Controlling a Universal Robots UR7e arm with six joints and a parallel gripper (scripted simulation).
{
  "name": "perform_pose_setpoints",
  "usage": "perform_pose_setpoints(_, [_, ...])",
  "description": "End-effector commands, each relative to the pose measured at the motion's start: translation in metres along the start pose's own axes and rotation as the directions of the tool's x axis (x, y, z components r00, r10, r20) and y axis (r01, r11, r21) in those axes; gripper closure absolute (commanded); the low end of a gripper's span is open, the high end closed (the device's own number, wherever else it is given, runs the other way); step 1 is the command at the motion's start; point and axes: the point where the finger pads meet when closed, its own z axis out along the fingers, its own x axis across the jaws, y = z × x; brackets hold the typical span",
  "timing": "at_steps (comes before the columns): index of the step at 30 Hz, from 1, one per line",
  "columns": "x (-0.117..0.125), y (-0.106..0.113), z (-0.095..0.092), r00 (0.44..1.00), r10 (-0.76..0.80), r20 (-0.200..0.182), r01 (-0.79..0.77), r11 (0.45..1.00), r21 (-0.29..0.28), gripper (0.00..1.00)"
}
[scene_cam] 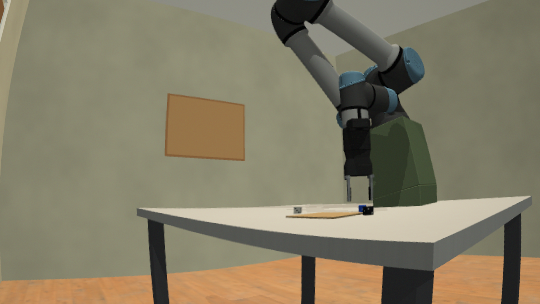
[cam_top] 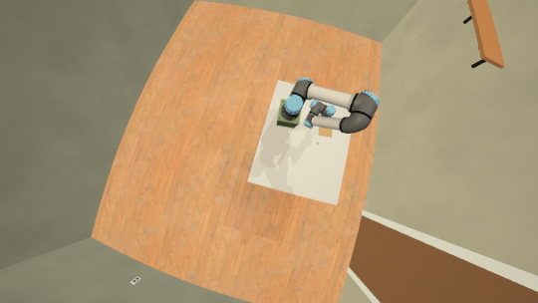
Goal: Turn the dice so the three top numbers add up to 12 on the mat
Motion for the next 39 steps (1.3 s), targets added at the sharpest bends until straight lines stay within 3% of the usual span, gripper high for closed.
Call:
perform_pose_setpoints(1, [0.000, -0.002, 0.000, 1.000, 0.000, -0.001, 0.000, 1.000, 0.001, 0.00])
perform_pose_setpoints(7, [0.000, -0.014, 0.000, 1.000, 0.000, -0.001, 0.000, 1.000, 0.001, 0.00])
perform_pose_setpoints(17, [-0.001, -0.067, 0.000, 1.000, 0.000, -0.001, 0.000, 1.000, 0.001, 0.00])
perform_pose_setpoints(24, [-0.001, -0.086, 0.000, 1.000, 0.000, -0.001, 0.000, 1.000, 0.001, 0.00])
perform_pose_setpoints(39, [-0.001, -0.090, 0.000, 1.000, 0.000, -0.001, 0.000, 1.000, 0.001, 0.00])
